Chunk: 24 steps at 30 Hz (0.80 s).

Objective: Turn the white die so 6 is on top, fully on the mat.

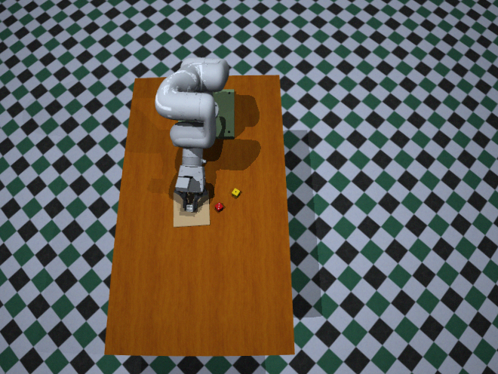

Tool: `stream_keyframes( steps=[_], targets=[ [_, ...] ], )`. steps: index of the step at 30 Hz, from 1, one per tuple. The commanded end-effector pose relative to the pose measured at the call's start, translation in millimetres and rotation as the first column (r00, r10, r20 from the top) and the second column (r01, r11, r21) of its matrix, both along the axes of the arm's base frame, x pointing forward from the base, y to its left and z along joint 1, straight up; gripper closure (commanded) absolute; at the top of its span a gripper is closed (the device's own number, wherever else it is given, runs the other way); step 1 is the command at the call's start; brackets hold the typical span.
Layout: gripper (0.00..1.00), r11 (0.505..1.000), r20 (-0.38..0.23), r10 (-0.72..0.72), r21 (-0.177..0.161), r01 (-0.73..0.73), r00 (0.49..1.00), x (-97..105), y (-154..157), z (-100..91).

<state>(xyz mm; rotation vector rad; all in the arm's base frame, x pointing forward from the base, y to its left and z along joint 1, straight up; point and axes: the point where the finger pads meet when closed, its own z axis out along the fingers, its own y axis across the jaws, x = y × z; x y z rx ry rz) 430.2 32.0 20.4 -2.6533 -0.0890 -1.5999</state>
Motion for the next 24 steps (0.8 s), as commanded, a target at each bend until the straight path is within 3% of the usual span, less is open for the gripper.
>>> stream_keyframes(
  steps=[1, 24],
  targets=[
    [0.79, 1.000, 0.002, 0.000, 0.000, 0.000, 1.000, 0.3, 0.0, 0.7],
    [0.79, 1.000, 0.002, 0.001, 0.000, -0.001, 1.000, 0.4, 0.3, -7.9]
  ],
)
